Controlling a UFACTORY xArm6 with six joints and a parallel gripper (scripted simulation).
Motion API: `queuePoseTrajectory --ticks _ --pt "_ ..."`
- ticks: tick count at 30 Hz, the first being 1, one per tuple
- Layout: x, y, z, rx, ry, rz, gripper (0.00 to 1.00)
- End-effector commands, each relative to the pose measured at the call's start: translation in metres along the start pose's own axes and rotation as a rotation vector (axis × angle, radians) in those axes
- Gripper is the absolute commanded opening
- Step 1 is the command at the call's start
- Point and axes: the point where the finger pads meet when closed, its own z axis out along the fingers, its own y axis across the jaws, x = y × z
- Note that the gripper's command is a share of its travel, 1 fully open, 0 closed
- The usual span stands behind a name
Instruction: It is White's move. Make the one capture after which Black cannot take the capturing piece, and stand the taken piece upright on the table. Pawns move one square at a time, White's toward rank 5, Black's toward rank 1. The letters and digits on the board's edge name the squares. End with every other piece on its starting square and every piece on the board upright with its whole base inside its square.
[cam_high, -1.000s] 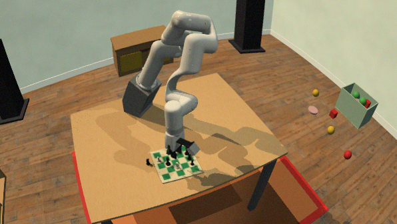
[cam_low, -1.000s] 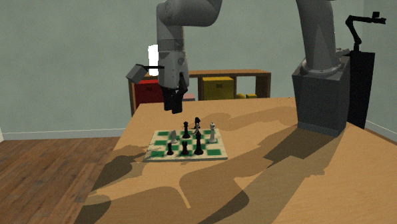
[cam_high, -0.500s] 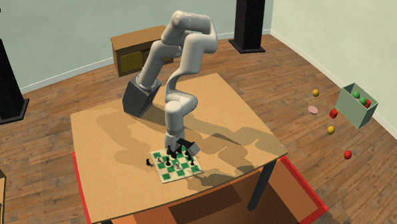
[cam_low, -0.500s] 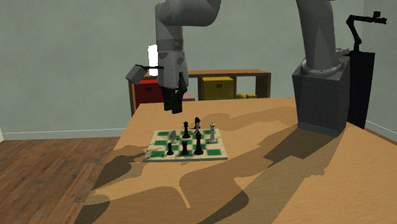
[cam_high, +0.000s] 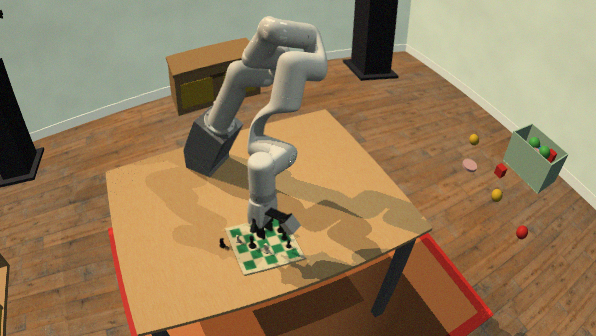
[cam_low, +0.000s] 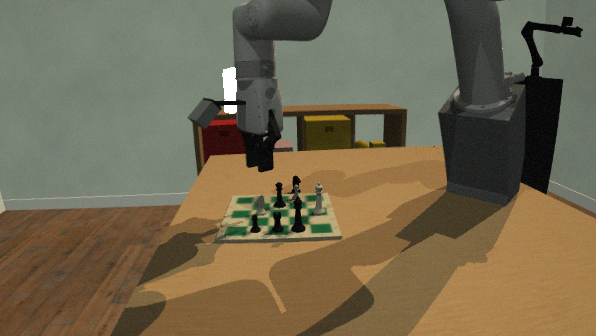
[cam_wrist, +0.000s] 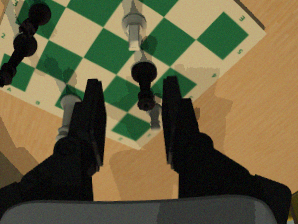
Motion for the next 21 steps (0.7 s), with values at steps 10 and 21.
queuePoseTrajectory --ticks 10,21 --pt "0.002 0.001 0.011 -0.002 0.002 0.0 0.37" --pt "0.002 0.001 0.025 -0.002 0.002 0.0 0.37"
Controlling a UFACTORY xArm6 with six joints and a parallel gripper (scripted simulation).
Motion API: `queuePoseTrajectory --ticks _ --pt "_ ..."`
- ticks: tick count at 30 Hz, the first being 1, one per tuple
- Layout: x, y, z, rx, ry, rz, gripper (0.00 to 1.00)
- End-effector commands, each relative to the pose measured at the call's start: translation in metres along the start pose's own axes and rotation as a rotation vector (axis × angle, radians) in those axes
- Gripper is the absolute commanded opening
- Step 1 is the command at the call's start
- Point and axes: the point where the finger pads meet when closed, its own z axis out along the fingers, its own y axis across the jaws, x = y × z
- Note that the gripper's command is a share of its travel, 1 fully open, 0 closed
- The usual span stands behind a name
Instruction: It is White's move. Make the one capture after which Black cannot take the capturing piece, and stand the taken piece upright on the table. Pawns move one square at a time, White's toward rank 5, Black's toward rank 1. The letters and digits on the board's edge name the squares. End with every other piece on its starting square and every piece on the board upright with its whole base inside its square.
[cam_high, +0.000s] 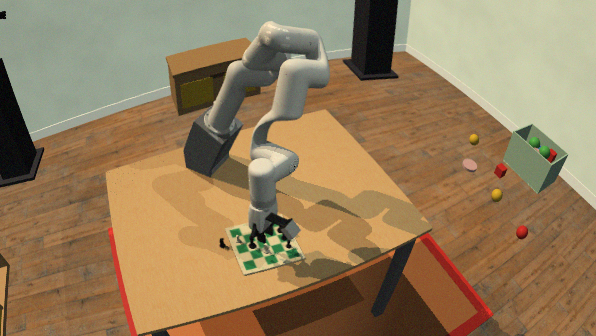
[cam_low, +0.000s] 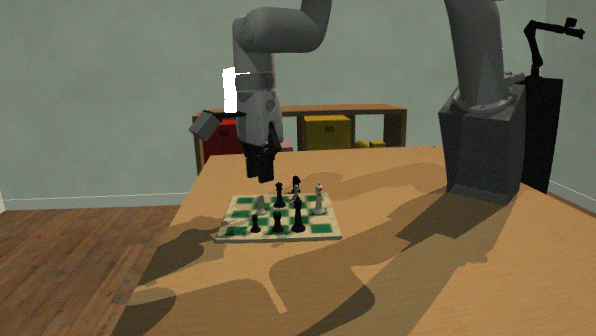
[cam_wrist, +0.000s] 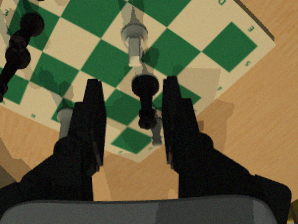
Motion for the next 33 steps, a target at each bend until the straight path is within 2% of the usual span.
queuePoseTrajectory --ticks 1,14,33 --pt "0.002 0.001 0.005 -0.002 0.004 -0.001 0.37" --pt "0.002 0.001 0.021 -0.002 0.004 -0.001 0.37" --pt "0.003 0.001 0.026 -0.002 0.004 -0.001 0.37"
